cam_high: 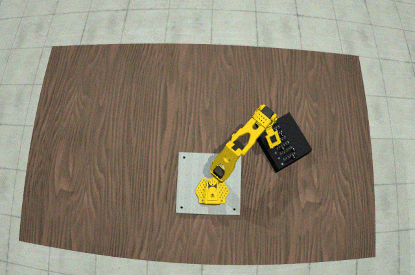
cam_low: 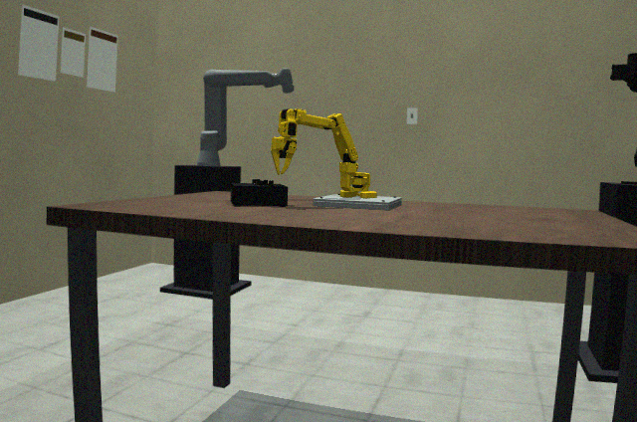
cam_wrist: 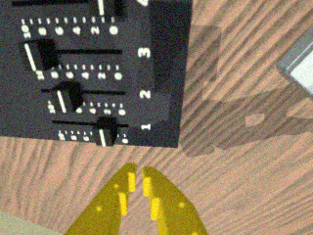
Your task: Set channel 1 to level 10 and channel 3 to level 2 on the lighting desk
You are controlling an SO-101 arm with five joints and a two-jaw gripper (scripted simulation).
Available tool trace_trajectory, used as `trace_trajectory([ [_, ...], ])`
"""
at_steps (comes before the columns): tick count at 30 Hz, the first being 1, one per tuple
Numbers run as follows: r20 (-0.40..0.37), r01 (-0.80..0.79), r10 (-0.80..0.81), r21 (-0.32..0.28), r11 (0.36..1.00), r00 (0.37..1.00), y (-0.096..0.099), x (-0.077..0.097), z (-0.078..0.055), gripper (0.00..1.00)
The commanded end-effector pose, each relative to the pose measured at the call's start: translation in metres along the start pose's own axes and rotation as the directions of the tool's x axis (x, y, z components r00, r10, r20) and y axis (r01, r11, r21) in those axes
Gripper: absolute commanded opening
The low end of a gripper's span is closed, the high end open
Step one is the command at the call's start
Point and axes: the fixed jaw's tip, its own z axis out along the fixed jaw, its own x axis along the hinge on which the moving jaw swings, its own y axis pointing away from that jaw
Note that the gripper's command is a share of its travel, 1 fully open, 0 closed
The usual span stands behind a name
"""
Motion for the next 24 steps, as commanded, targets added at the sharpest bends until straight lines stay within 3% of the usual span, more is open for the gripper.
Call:
trace_trajectory([
  [1, 0.005, 0.017, -0.017, 0.016, 1.0, 1.0, -0.001, 0.002, 0.003, 0.0],
  [11, 0.018, 0.016, -0.017, 0.051, 0.999, 1.0, -0.001, 0.002, 0.014, 0.0],
  [24, 0.019, 0.016, -0.017, 0.053, 0.998, 1.0, -0.002, 0.002, 0.015, 0.0],
])
